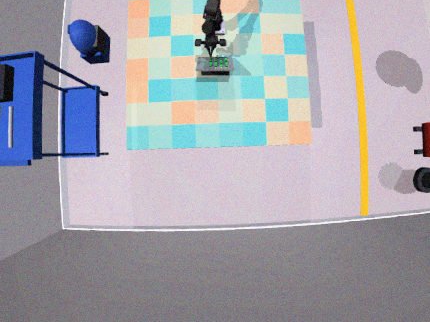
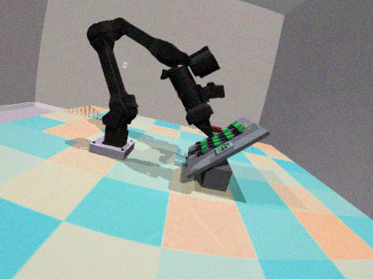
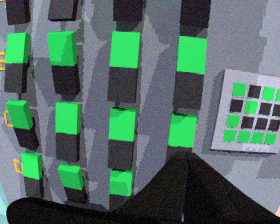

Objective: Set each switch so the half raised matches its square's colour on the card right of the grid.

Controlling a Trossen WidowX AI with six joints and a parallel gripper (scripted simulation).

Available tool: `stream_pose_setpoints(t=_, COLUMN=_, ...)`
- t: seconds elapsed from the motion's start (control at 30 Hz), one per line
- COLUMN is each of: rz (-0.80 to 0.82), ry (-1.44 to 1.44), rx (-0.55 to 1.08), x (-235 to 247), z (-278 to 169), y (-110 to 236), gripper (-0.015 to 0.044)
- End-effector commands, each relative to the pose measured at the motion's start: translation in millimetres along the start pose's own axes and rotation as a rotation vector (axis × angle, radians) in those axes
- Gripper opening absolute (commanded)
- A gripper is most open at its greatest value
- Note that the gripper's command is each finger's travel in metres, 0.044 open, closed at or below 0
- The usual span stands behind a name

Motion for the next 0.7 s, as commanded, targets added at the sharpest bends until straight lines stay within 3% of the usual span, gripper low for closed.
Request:
stream_pose_setpoints(t=0.0, rz=-0.011, ry=0.003, rx=-0.029, x=1, z=-1, y=36, gripper=0.0)
stream_pose_setpoints(t=0.23, rz=-0.008, ry=0.001, rx=-0.025, x=6, z=-3, y=42, gripper=0.0)
stream_pose_setpoints(t=0.67, rz=0.001, ry=-0.007, rx=0.006, x=88, z=-23, y=37, gripper=0.0)
Point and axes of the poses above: the point midway between the two fingers, 35 mm back from their tips, its own y axis back along the fingers, its own x axis across the jaws, z = x × y, the point moved 10 cm from there along y, back along the fingers, and after that the axes turned 14 degrees about y, right-handed, at the moved point
